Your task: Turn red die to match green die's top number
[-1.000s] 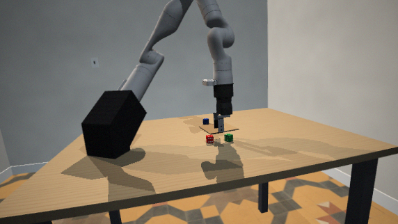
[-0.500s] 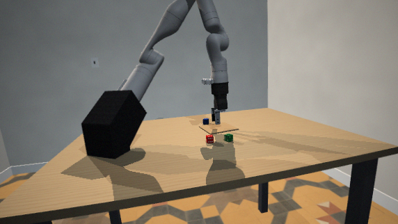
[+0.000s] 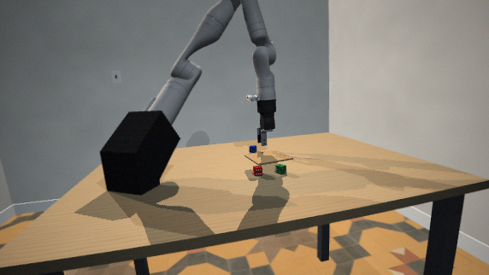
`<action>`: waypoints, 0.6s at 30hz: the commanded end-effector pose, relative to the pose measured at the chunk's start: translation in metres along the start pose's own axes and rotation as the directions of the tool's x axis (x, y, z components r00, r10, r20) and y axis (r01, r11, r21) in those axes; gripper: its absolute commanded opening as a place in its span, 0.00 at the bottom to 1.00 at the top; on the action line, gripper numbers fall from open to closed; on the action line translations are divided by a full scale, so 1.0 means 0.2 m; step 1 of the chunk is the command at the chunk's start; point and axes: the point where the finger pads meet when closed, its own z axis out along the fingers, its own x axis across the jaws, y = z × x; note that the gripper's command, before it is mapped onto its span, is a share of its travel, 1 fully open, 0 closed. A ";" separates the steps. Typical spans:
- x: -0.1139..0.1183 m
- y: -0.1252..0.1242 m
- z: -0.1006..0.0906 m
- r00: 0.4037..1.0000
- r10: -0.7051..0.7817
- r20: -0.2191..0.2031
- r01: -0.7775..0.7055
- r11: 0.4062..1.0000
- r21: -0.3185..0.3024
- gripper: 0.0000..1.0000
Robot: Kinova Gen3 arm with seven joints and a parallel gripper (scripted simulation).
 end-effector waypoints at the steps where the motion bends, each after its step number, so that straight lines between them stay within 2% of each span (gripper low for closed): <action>1: 0.03 0.01 -0.01 1.000 -0.014 0.015 0.014 1.000 0.000 1.00; 8: 0.12 0.03 0.00 1.000 -0.014 0.015 0.014 1.000 0.000 1.00; 18: 0.13 0.03 0.00 1.000 -0.014 0.015 0.014 1.000 0.000 1.00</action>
